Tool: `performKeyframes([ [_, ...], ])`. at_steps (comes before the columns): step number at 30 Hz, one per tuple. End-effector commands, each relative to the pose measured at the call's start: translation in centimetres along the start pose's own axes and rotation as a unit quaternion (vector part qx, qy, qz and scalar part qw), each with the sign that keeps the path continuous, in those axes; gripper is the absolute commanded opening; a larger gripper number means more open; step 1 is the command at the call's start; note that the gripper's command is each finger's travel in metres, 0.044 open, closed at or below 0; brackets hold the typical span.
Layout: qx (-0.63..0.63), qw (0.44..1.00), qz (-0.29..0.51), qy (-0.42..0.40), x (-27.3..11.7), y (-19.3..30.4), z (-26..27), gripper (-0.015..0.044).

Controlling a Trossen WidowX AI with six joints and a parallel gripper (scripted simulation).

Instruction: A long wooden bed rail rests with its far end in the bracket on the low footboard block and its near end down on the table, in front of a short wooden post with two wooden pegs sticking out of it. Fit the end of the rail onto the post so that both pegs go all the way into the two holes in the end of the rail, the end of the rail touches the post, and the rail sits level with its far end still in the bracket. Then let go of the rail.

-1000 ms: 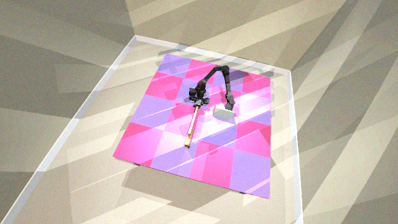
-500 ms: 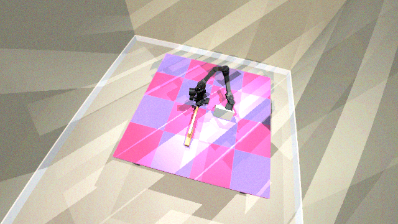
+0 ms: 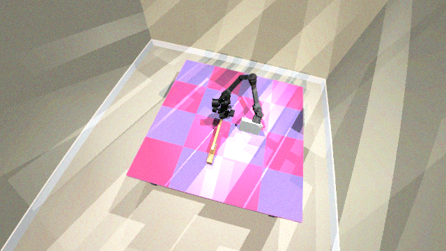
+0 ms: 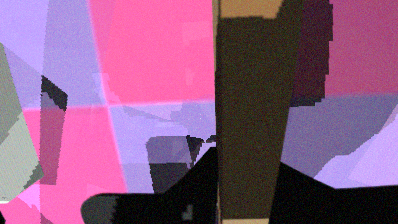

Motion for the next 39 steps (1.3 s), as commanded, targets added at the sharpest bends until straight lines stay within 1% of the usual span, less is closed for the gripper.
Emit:
performKeyframes([
  [1, -0.001, 1.0, 0.002, 0.0, -0.2, 0.0, 0.0, 0.0],
  [39, -0.001, 1.0, 0.001, 0.0, -2.1, -0.1, -0.2, 0.0],
])
Point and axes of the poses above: the point midway between the two fingers, 35 mm back from their tips, its own x axis out along the fingers, its own z axis across the jaws, y = z × x, the point moved 7 cm from there along -x, back along the fingers, and after that the axes turned 6 degrees about x, right-handed, at the moved point
